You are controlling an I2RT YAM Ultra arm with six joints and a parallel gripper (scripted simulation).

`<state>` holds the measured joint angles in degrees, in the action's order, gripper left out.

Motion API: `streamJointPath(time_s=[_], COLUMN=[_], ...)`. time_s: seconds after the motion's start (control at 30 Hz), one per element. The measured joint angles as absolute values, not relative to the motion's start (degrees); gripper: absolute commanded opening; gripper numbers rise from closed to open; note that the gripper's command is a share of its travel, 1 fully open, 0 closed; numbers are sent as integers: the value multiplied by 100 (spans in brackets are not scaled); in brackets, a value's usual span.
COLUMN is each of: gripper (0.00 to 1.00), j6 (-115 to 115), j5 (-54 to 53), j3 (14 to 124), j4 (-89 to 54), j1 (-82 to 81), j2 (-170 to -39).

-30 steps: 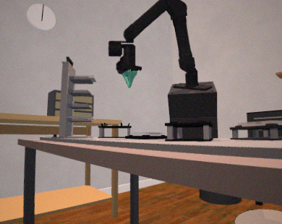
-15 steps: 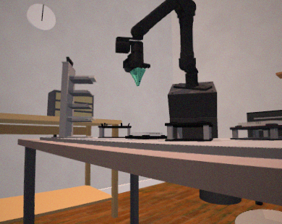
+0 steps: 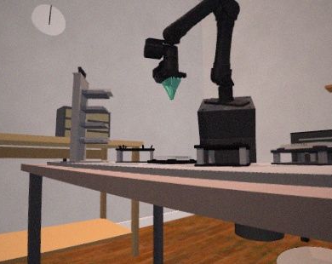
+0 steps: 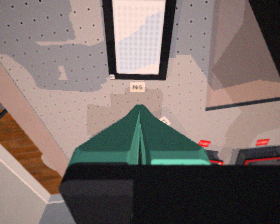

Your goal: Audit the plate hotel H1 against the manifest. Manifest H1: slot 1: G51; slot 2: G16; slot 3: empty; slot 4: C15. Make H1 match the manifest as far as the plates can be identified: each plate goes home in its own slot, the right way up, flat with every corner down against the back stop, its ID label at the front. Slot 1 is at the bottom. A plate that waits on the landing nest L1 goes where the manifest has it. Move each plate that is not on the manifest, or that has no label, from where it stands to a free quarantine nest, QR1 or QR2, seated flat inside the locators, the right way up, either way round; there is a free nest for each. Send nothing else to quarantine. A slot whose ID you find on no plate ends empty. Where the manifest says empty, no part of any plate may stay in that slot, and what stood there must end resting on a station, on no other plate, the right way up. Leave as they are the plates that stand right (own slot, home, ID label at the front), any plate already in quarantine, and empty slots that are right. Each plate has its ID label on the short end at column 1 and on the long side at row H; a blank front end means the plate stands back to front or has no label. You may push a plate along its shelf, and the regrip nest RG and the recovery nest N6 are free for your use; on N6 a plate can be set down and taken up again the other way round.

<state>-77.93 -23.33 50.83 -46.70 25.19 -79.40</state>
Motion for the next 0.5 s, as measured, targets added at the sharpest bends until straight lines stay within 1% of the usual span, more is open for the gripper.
streamJointPath(time_s=[0.17,0.5], gripper=[100,100], j6=[-8007,-8326], j5=[-2290,-2196], j3=[4967,4584], j4=[-4578,-3848], j1=[2383,2080], j2=[-7856,-8281])
